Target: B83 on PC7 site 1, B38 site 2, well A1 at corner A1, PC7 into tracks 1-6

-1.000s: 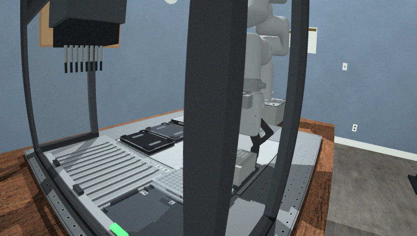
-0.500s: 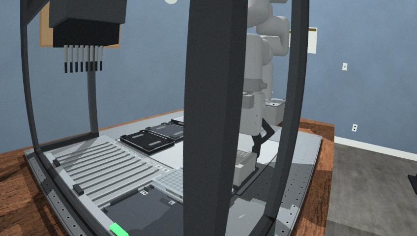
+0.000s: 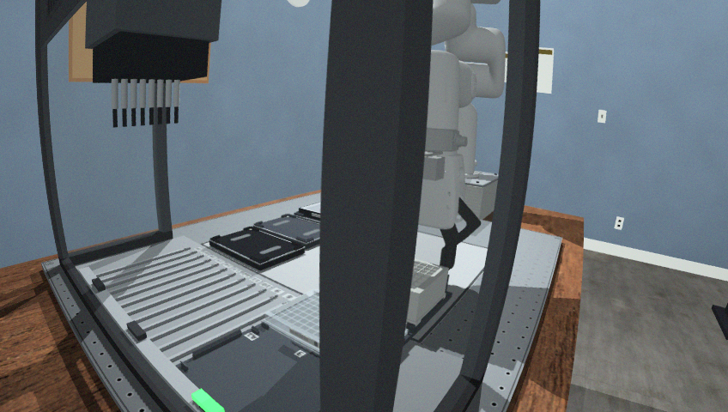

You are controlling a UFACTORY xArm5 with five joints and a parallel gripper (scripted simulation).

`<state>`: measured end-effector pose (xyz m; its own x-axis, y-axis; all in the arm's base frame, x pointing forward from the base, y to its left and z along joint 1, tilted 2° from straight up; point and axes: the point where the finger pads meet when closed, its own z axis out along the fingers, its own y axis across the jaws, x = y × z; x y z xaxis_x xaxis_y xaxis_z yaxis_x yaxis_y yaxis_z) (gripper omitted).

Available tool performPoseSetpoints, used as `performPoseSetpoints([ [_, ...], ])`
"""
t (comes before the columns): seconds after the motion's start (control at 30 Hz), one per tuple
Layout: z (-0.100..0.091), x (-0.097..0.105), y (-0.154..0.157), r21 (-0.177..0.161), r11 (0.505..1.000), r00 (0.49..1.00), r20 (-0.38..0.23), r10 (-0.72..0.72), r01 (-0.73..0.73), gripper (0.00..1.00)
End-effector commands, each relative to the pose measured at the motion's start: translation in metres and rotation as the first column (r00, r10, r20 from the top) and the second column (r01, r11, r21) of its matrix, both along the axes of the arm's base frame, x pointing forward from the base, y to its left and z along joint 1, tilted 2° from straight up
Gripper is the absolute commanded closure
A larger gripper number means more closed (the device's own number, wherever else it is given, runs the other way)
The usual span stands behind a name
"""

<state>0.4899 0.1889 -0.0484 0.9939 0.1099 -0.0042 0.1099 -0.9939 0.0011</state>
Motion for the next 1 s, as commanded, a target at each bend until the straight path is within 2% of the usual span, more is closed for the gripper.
performPoseSetpoints([
  [0.0,0.007,0.001,0.001,-0.024,1.000,1.000,0.012,0.000,0.000,0.19],
  [0.97,0.052,0.001,0.002,-0.024,1.000,1.000,0.012,0.000,0.000,0.19],
])
